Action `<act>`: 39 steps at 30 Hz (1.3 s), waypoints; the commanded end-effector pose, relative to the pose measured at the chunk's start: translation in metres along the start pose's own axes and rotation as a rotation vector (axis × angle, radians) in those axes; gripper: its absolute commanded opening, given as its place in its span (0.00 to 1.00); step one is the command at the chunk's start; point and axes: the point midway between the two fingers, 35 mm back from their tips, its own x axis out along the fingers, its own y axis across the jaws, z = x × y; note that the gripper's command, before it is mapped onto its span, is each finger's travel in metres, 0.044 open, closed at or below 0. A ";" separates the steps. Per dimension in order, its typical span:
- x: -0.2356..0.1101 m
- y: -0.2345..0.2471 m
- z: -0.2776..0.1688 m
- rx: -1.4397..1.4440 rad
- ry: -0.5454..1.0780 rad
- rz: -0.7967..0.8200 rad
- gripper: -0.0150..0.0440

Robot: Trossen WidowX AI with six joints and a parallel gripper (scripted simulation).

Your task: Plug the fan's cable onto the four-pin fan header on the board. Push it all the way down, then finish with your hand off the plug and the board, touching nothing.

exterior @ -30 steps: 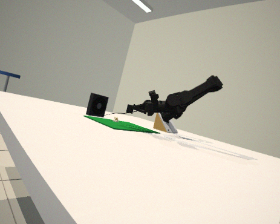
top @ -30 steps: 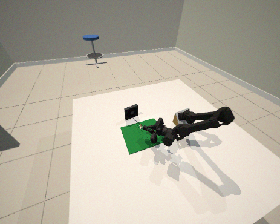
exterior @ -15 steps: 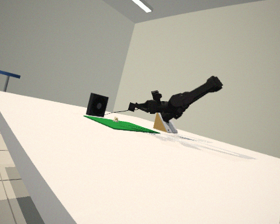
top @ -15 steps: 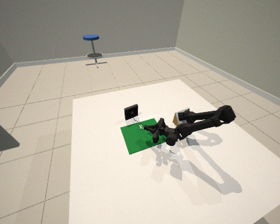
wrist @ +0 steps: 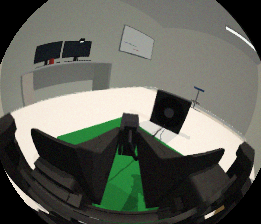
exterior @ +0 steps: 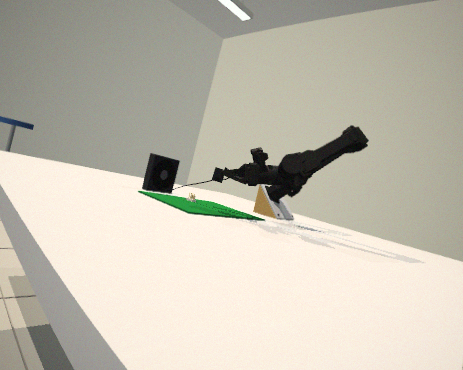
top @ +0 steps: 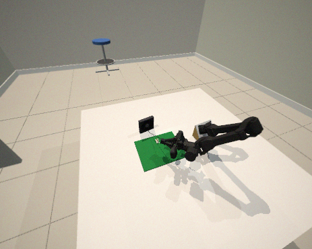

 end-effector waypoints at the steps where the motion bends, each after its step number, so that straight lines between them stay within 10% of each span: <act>1: 0.000 0.000 0.000 -0.005 0.001 0.001 0.25; 39: -0.003 0.003 -0.032 0.001 0.002 0.000 0.25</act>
